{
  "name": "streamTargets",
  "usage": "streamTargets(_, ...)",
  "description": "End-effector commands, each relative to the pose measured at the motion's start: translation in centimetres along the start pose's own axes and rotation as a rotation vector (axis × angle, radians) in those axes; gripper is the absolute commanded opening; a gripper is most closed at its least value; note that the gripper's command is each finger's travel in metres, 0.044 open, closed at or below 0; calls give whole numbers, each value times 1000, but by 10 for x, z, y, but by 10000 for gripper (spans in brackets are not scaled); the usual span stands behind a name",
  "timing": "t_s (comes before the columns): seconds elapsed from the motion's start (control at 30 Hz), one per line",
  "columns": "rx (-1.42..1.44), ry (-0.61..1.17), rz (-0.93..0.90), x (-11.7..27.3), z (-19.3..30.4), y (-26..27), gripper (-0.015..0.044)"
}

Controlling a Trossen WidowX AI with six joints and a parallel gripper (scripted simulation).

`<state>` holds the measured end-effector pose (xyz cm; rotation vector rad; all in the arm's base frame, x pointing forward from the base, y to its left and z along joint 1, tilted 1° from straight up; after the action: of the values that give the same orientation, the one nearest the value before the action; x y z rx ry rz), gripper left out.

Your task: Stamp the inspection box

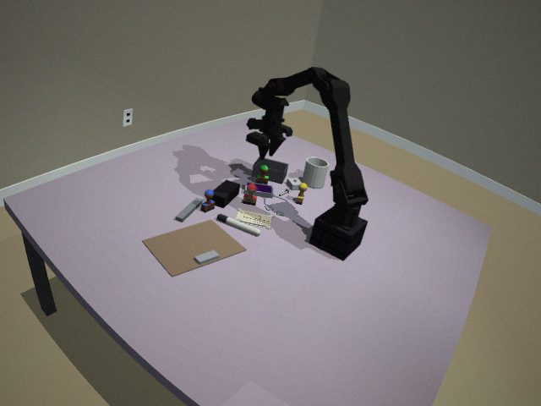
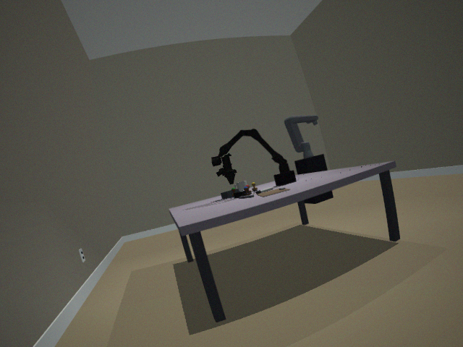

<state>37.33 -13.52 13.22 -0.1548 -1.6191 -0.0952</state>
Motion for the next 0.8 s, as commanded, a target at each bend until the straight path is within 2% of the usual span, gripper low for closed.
streamTargets(0.0, -5, 9, -8, -9, 0, 1, 225)
streamTargets(0.77, -5, 9, -8, -47, 0, 2, 225)
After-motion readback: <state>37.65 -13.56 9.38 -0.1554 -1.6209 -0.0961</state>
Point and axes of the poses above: the point midway between the two fingers, 35 mm back from their tips, its own x axis back along the fingers, its own y axis across the jaws, z = x × y, the point moved 7 cm from there along x, back along the fingers, and after that the axes turned 10 degrees about -x, right-handed, at the moved point
